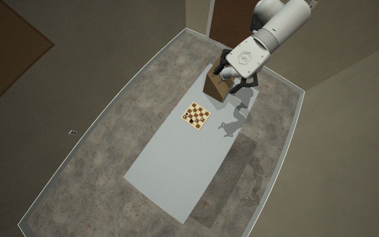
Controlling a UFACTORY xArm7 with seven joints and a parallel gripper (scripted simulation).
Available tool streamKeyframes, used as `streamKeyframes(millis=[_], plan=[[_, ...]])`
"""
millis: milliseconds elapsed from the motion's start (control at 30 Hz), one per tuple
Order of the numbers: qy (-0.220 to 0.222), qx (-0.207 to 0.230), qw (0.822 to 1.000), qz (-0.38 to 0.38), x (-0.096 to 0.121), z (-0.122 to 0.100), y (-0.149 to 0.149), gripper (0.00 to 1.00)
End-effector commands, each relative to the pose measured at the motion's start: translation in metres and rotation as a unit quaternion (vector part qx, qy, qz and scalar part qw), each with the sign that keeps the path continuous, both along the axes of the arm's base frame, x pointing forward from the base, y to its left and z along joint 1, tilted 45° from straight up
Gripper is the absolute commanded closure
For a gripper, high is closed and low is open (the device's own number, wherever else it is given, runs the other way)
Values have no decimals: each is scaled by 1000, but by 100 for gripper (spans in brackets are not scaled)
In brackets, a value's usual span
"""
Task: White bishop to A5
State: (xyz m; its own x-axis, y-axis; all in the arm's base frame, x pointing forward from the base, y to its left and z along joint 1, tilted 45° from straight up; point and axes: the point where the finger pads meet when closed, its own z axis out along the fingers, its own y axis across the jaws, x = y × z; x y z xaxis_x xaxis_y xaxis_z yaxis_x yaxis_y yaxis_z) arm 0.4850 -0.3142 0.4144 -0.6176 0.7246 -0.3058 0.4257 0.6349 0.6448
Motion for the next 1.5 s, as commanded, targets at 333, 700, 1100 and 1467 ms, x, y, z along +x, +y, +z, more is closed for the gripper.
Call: streamKeyframes(millis=[333, 700, 1100, 1467], plan=[[30, 11, 988, -153, 0, 111, 92, 0], [120, 54, 957, -259, 56, 56, 171, 0], [215, 108, 907, -346, 93, -41, 202, 0], [283, 151, 855, -406, 109, -129, 213, 0]])
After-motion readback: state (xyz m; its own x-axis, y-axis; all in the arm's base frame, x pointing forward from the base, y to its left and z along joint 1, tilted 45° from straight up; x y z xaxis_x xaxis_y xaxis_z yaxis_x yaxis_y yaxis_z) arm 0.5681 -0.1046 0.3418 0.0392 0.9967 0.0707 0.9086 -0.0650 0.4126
